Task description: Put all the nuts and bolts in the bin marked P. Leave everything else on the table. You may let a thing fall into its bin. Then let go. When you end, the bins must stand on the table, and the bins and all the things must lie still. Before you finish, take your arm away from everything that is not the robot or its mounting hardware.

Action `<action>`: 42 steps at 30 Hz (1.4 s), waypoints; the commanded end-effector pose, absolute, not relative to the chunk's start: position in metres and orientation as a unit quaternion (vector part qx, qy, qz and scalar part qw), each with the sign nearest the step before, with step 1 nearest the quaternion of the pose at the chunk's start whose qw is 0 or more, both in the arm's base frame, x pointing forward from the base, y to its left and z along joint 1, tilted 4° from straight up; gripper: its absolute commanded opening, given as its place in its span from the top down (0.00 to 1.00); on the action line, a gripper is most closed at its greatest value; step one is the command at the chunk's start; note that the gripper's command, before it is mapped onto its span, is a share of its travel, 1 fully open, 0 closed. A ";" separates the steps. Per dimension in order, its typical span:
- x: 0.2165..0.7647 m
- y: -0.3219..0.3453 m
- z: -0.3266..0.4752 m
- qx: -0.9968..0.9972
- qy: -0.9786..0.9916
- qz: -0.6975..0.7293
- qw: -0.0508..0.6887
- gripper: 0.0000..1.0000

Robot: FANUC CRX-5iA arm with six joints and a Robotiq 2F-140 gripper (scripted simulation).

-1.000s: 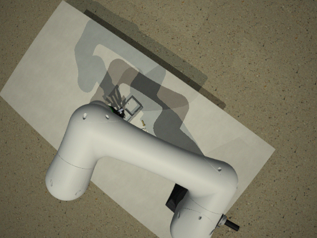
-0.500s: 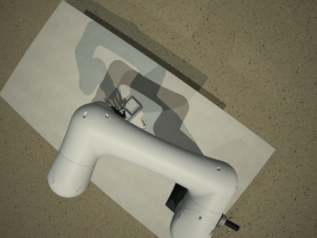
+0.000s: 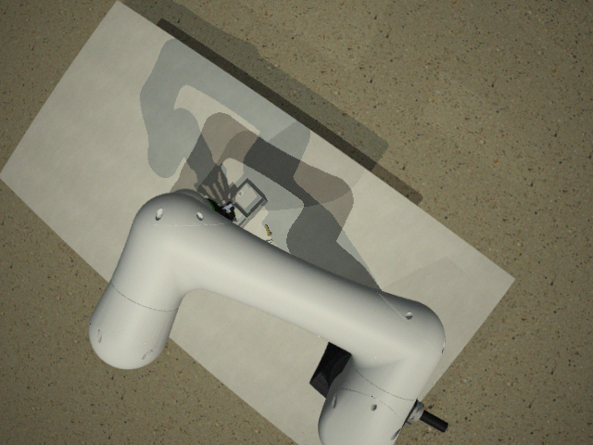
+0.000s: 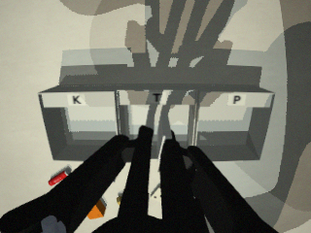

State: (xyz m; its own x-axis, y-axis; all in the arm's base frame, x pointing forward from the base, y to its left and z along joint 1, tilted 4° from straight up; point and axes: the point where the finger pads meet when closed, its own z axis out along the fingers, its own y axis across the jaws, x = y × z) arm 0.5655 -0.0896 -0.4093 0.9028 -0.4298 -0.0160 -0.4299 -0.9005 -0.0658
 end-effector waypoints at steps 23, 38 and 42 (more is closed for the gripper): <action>0.566 -0.090 -0.409 -0.975 0.221 0.000 0.034 0.95; 0.565 -0.091 -0.392 -0.975 0.221 0.000 0.034 0.95; 0.565 -0.091 -0.387 -0.975 0.221 0.000 0.034 0.95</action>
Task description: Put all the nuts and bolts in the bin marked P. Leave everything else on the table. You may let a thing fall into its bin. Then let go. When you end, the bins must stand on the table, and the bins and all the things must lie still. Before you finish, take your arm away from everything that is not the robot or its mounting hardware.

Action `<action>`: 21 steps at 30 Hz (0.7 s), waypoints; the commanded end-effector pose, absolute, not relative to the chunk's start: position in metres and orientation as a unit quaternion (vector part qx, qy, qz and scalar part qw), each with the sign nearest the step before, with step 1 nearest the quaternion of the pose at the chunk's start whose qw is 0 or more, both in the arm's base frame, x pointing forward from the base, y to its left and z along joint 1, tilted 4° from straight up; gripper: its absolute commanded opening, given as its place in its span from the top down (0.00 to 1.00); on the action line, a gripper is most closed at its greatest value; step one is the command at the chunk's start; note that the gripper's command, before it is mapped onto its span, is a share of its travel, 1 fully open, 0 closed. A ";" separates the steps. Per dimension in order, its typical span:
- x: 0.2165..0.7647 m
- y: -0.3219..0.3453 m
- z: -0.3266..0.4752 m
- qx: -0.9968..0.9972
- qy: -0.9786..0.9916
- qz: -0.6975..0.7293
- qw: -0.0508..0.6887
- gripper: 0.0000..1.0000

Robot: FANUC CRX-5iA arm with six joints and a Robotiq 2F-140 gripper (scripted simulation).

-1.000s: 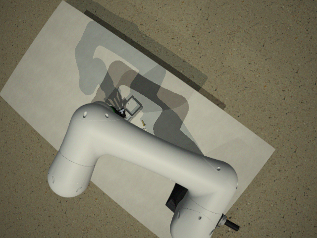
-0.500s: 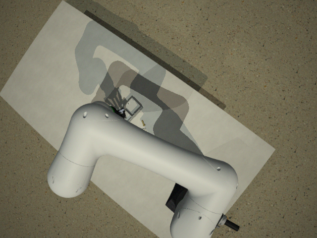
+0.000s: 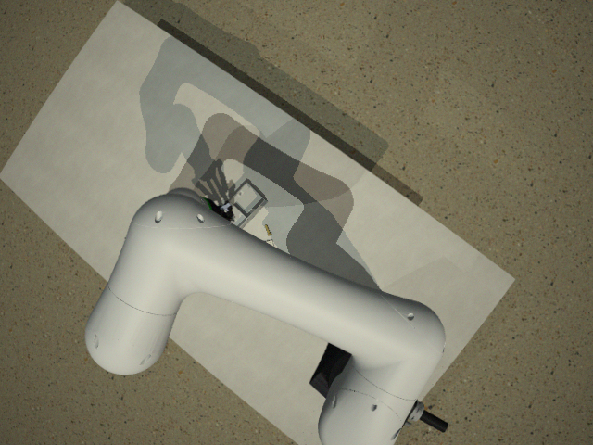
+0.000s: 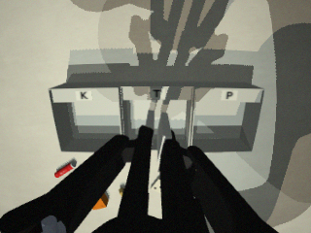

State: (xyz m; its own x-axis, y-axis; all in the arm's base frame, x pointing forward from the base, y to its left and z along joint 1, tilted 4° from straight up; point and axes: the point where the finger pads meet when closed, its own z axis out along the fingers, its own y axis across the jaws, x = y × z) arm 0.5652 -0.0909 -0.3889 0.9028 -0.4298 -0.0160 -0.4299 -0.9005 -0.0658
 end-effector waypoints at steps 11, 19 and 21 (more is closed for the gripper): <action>0.565 -0.093 -0.359 -0.975 0.221 0.000 0.034 0.95; 0.566 -0.089 -0.350 -0.975 0.221 0.000 0.034 0.95; 0.568 -0.079 -0.349 -0.975 0.221 0.000 0.034 0.95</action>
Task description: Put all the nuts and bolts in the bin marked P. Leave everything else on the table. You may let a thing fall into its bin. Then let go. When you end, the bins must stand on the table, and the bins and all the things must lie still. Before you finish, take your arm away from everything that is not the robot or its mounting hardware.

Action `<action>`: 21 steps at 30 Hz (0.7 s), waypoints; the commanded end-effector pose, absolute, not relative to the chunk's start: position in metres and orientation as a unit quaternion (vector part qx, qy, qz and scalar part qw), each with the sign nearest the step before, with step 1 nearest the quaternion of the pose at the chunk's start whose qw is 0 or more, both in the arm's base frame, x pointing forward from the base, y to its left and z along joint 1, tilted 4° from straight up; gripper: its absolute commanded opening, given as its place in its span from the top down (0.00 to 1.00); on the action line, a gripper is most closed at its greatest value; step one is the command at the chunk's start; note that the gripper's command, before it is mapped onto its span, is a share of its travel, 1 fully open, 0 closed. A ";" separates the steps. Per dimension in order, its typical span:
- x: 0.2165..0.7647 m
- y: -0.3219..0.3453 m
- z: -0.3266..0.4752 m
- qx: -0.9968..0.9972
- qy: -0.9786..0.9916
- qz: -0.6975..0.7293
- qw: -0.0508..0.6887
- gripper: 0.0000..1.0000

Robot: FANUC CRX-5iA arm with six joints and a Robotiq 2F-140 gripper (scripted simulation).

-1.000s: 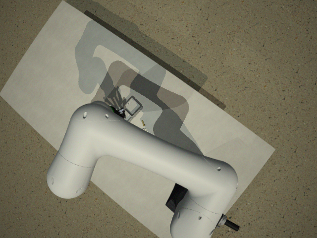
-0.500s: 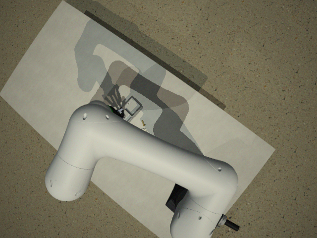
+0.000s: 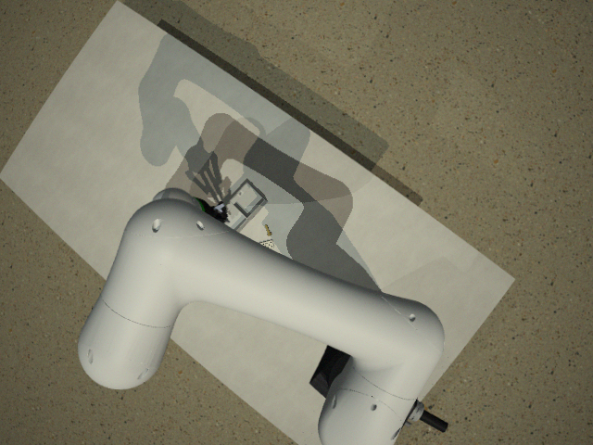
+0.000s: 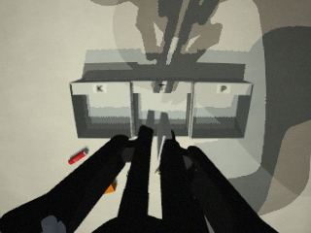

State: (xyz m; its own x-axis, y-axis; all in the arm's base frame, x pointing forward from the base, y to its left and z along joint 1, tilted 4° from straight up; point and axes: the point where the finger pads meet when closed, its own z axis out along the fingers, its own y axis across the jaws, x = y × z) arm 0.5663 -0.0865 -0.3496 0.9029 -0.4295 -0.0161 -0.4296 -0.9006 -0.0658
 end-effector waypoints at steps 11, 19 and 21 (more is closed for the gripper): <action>0.582 -0.026 -0.345 -0.975 0.221 0.000 0.034 0.95; 0.585 -0.012 -0.347 -0.975 0.221 0.000 0.034 0.95; 0.585 -0.012 -0.352 -0.975 0.221 0.000 0.034 0.95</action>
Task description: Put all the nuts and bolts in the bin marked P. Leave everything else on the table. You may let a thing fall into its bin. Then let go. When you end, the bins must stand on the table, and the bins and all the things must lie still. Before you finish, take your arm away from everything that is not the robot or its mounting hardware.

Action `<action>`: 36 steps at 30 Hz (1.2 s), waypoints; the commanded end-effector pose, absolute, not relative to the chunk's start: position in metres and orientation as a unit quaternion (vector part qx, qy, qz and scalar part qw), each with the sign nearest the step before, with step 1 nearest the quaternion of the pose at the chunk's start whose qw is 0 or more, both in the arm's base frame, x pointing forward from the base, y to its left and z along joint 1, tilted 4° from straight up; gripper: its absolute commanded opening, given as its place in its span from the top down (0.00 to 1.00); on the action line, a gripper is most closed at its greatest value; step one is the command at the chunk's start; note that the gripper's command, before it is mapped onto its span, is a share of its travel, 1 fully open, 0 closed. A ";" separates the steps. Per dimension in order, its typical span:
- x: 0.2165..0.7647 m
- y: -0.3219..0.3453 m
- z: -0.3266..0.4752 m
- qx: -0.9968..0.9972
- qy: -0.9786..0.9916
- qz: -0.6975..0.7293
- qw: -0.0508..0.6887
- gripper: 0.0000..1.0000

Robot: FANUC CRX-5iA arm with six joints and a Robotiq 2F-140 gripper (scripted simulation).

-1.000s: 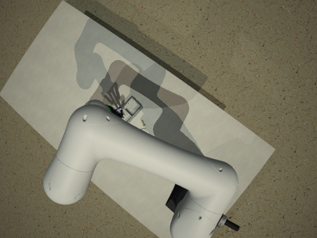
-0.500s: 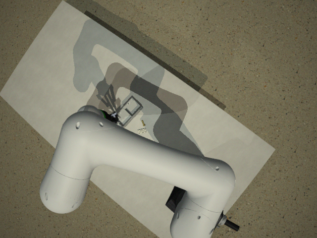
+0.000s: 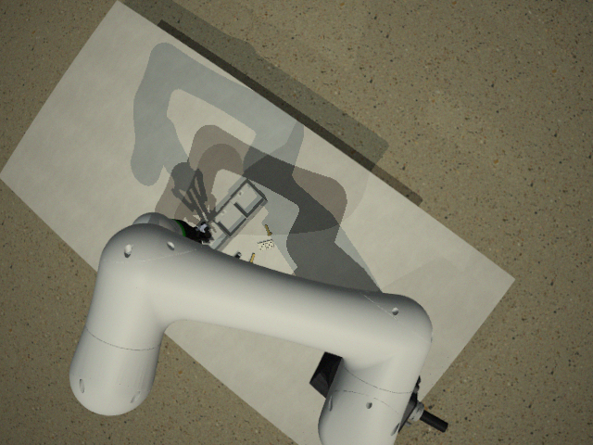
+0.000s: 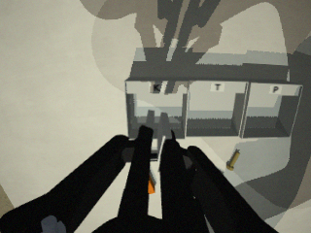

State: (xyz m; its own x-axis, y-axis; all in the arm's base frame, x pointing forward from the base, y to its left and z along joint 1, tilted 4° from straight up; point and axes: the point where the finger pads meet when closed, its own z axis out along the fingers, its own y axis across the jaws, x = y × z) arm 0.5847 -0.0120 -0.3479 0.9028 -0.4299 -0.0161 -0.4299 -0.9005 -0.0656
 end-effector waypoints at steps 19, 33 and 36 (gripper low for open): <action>0.586 -0.009 -0.397 -0.975 0.221 0.000 0.034 0.95; 0.586 -0.008 -0.403 -0.975 0.221 0.000 0.034 0.95; 0.586 -0.008 -0.403 -0.975 0.221 0.000 0.034 0.95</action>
